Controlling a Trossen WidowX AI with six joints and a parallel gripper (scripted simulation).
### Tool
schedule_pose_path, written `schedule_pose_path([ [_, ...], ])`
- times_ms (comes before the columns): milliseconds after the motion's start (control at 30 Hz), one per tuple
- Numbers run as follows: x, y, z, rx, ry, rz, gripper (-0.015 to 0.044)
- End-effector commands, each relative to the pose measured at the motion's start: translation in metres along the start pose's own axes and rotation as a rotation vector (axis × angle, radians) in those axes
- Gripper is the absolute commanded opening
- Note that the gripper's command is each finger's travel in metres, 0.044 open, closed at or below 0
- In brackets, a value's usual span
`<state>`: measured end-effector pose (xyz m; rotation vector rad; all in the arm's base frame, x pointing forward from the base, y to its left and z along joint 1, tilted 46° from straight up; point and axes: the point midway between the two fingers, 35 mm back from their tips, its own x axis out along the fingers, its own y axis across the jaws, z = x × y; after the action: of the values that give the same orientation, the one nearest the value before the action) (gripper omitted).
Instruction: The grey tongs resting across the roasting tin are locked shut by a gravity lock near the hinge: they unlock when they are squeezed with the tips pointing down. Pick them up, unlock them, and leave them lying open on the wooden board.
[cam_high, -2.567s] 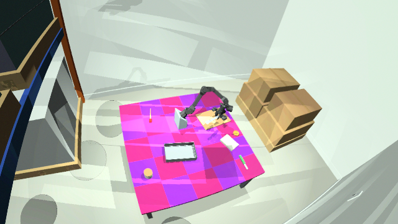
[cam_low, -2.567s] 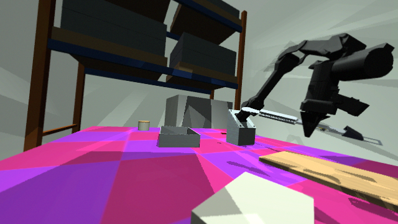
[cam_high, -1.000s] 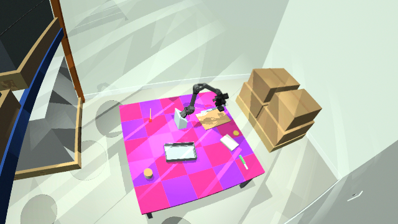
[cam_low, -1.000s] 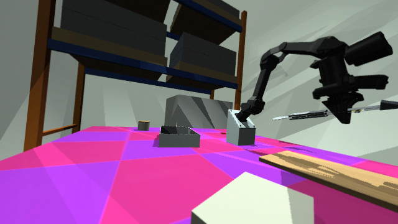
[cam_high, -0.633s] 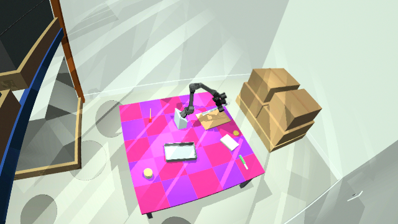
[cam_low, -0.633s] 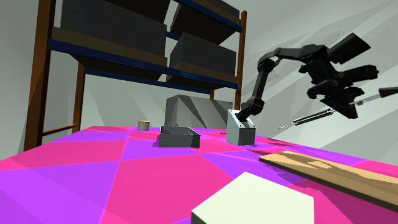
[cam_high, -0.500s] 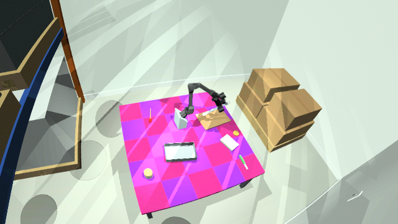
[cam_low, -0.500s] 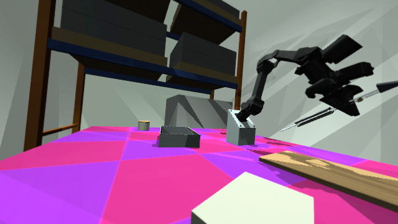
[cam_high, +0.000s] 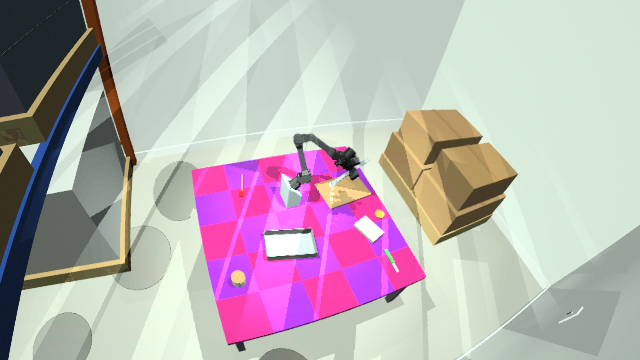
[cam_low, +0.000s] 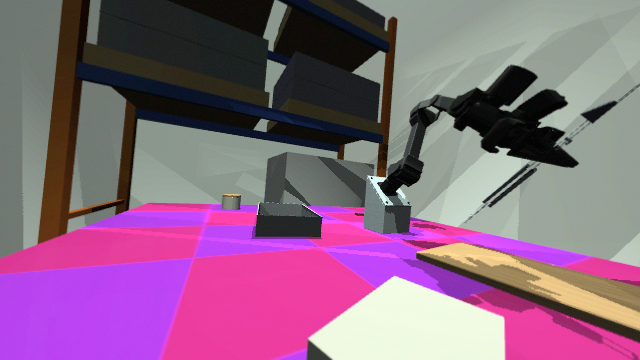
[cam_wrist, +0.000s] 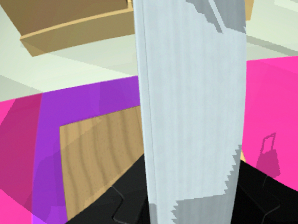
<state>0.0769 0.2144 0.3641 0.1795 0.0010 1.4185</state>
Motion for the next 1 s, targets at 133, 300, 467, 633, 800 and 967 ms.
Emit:
schedule_pose_path([
  [133, -0.020, 0.006, 0.005, -0.038, -0.153, 0.040, -0.0150],
  [300, -0.031, 0.010, 0.003, -0.071, -0.229, 0.066, -0.0150],
  [467, -0.043, 0.016, -0.002, -0.113, -0.295, 0.095, -0.0150],
  [633, -0.052, 0.022, -0.009, -0.155, -0.344, 0.120, -0.0150],
  [800, -0.053, 0.022, -0.009, -0.157, -0.345, 0.121, -0.0150],
  [967, -0.053, 0.022, -0.009, -0.157, -0.345, 0.121, -0.0150],
])
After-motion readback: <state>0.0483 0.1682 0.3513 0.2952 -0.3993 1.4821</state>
